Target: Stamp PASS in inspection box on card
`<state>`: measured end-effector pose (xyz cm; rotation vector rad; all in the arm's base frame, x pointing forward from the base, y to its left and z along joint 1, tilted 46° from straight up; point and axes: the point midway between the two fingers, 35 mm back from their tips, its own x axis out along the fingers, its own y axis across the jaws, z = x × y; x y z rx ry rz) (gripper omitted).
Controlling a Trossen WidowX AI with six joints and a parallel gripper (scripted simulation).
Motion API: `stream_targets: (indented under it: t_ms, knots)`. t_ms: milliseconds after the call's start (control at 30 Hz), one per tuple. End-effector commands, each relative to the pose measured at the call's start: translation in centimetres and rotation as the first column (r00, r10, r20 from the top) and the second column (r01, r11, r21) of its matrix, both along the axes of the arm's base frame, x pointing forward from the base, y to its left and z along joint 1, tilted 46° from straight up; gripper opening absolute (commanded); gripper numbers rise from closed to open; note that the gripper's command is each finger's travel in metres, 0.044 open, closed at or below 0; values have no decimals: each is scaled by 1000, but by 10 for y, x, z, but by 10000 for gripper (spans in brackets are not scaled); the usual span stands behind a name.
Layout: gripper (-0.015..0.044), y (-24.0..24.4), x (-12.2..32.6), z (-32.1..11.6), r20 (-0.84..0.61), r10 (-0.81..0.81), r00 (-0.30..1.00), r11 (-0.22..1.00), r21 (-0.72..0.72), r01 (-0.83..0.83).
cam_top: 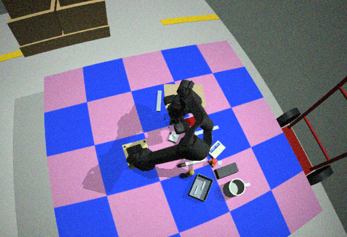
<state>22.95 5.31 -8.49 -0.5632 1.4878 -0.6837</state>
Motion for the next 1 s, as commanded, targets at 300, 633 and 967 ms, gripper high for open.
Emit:
stream_targets:
  t_ms: [300, 633, 967]
  knots:
    - [0, 6, 0, 5, 5, -5, 1000, 1000, 4, 5]
    - [0, 10, 0, 9, 5, -5, 1000, 1000, 4, 5]
    - [0, 13, 28, 10, 6, -4, 1000, 1000, 6, 4]
